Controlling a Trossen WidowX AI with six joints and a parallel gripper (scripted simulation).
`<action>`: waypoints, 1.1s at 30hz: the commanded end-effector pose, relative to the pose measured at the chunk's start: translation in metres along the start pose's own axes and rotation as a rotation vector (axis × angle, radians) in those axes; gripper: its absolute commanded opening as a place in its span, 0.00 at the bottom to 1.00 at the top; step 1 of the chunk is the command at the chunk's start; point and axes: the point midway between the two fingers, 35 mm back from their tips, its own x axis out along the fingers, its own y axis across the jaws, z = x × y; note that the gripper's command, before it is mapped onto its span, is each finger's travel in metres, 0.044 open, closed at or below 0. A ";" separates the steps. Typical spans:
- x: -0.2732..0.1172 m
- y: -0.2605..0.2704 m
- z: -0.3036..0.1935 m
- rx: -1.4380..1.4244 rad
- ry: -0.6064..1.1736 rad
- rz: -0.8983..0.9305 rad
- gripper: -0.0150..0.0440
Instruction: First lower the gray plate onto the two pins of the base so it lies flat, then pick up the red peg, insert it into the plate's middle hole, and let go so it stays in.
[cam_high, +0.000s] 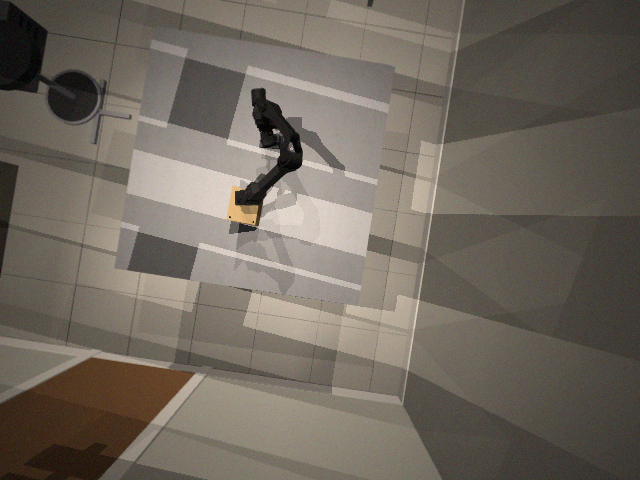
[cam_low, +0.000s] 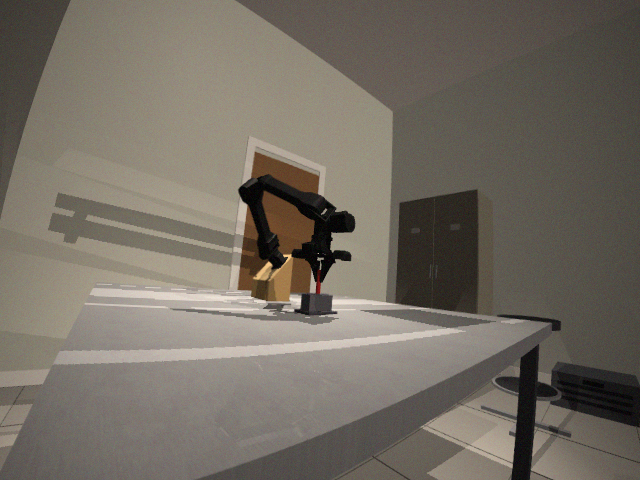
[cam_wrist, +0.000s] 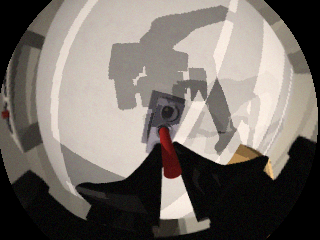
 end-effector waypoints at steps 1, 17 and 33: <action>0.000 0.000 0.000 0.000 0.000 0.000 0.25; 0.000 0.000 0.000 0.000 0.000 0.000 0.51; -0.007 -0.001 -0.001 -0.011 -0.005 0.001 0.51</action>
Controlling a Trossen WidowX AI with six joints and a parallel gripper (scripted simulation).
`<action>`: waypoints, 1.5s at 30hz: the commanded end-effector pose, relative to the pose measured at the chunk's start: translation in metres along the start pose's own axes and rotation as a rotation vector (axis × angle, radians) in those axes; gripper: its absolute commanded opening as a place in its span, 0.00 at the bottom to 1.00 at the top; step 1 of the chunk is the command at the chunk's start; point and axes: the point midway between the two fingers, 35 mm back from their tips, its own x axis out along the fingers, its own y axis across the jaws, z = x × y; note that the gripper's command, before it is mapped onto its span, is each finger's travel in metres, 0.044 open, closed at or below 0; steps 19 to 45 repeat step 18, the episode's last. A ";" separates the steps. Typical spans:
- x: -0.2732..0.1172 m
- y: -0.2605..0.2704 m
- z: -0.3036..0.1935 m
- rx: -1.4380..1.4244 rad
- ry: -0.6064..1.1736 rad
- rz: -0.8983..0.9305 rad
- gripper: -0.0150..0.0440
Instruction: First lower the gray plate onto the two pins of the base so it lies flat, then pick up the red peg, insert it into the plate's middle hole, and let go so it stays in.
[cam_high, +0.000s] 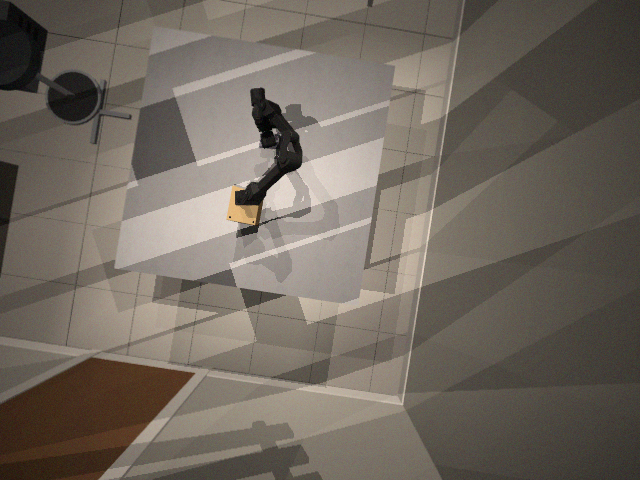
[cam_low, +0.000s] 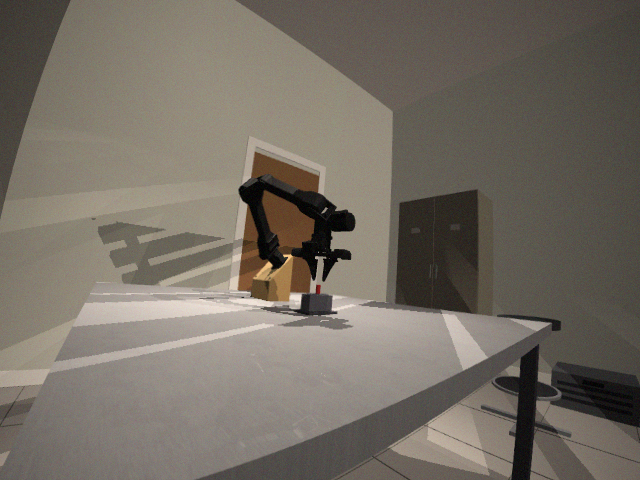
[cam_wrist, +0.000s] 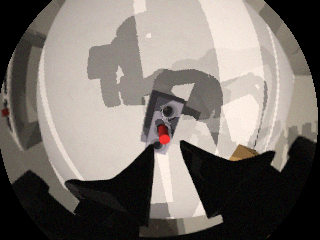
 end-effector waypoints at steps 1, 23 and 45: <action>-0.004 0.000 0.000 0.002 -0.004 0.003 0.51; -0.012 -0.002 -0.001 0.002 -0.003 0.003 0.51; -0.012 -0.002 -0.001 0.002 -0.003 0.003 0.51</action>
